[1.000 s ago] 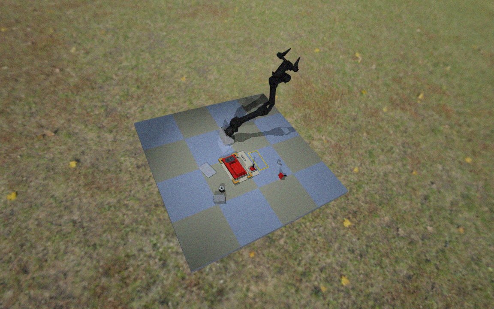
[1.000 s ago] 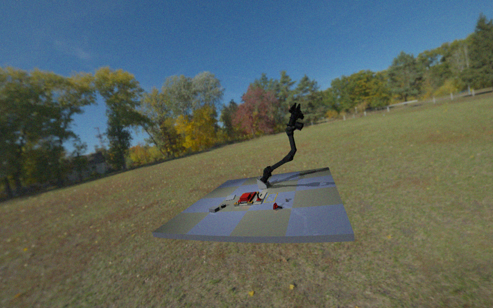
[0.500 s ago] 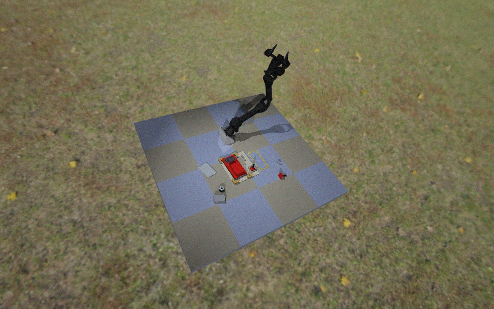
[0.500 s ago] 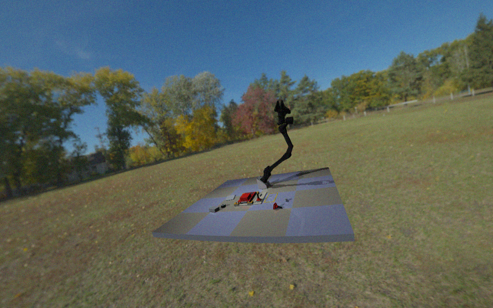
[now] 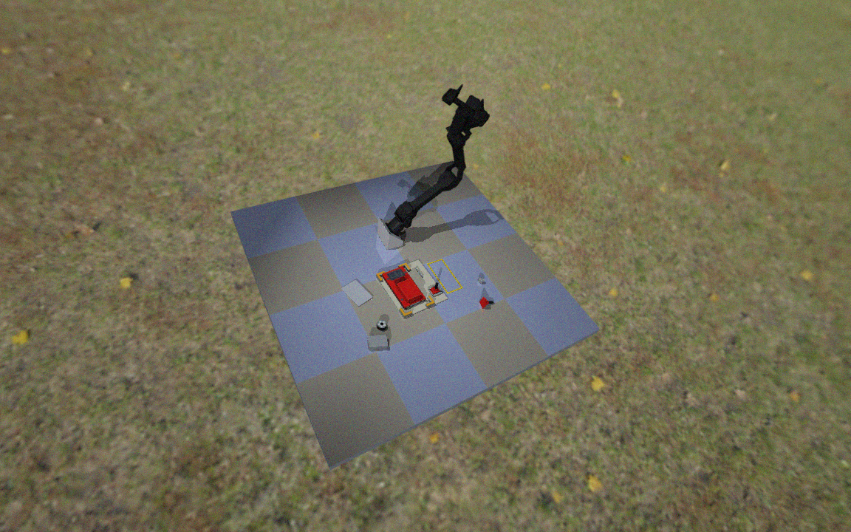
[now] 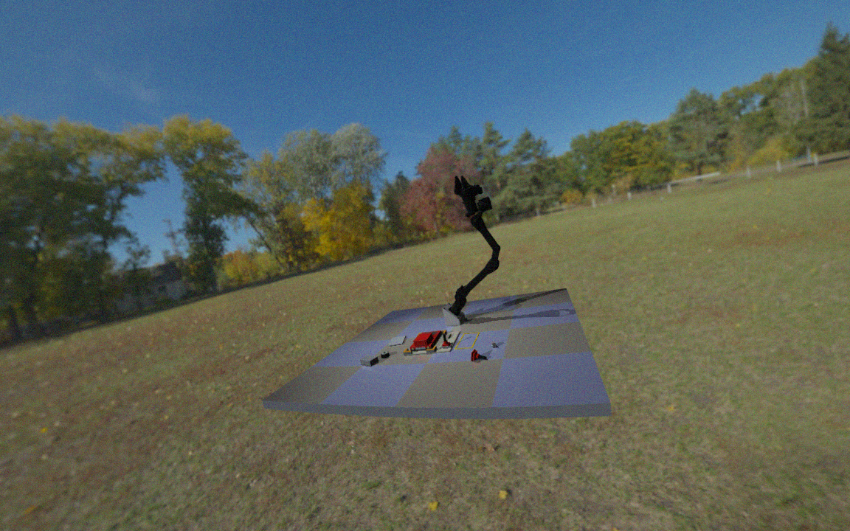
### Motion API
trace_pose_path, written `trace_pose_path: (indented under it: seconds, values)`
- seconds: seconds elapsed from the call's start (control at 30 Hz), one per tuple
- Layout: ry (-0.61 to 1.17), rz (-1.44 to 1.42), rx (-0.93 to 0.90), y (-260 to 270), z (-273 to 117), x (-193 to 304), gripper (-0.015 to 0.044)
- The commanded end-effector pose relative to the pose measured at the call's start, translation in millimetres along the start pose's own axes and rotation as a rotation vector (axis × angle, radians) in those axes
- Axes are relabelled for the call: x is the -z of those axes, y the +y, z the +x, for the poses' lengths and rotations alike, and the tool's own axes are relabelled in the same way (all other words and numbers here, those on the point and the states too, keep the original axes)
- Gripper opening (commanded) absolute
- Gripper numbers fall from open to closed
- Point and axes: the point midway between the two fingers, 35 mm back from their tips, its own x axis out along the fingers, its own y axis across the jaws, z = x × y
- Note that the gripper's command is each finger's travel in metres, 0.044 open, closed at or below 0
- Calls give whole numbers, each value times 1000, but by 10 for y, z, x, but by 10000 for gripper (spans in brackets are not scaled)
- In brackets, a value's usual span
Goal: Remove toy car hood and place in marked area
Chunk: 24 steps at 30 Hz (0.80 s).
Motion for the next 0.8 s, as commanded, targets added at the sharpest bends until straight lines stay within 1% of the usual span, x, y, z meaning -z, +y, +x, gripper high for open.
trace_pose_path:
  seconds: [0.0,0.17,0.4,0.57,0.77]
  values:
    - [121,-9,-3,-42,104,513,440]
    - [231,-21,-19,-19,152,944,440]
    - [512,-38,-80,101,112,1961,440]
    - [711,-52,-151,265,-49,2661,440]
    - [946,-69,-262,523,-382,3426,440]
